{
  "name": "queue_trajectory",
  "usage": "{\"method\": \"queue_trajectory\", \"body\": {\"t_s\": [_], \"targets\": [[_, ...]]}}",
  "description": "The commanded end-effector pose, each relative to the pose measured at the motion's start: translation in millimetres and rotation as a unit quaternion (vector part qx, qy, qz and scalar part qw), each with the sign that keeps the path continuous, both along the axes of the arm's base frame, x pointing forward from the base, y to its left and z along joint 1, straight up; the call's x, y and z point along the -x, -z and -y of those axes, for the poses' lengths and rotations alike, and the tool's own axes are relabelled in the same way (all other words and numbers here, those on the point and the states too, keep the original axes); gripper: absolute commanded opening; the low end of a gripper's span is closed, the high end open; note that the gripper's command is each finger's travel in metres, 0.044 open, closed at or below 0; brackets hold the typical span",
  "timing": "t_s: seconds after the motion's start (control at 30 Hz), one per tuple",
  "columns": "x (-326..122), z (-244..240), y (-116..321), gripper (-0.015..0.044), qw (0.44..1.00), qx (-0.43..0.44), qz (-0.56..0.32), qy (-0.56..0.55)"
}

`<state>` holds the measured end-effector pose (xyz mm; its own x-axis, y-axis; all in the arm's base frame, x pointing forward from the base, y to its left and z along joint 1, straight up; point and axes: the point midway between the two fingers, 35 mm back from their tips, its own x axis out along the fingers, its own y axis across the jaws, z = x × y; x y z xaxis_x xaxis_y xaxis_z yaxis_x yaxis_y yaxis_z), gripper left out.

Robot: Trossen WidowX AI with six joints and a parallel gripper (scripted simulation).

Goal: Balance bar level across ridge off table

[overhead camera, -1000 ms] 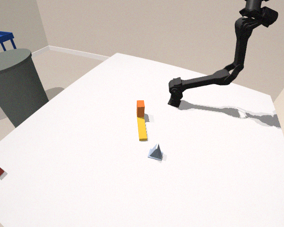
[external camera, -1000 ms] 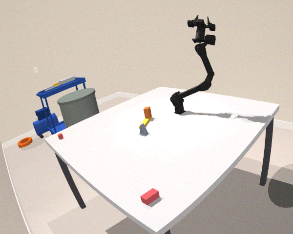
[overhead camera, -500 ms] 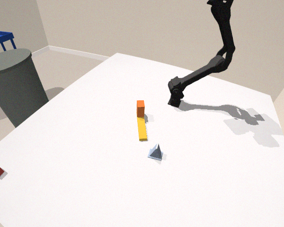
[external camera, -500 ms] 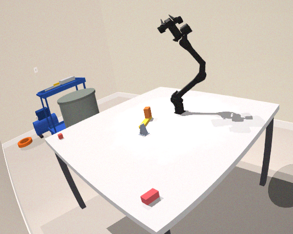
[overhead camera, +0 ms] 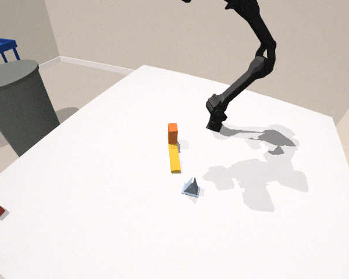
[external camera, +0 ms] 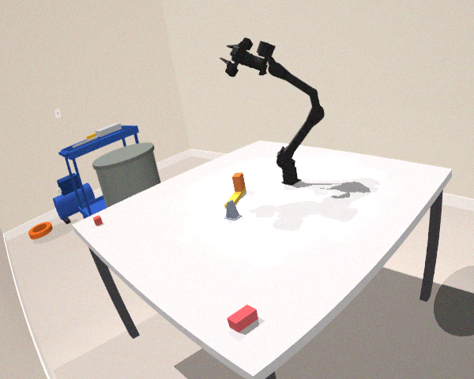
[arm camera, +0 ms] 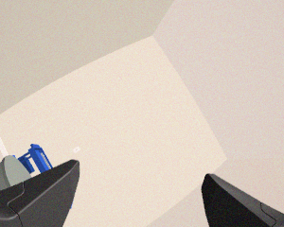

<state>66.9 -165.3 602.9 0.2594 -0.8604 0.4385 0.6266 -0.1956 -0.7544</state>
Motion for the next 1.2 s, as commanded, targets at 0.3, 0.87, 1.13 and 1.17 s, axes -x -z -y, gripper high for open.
{"method": "queue_trajectory", "body": {"t_s": [0.3,0.87,1.13,1.17], "targets": [[-106.5,54.2,115.7,0.0315,0.960,-0.204,-0.150,-0.117],[-188.6,24.5,292.5,0.0315,0.785,-0.457,-0.355,-0.221],[-193.1,-12.1,355.8,0.0315,0.677,-0.549,-0.431,-0.233],[-192.7,-15.4,360.6,0.0315,0.667,-0.556,-0.437,-0.233]]}}
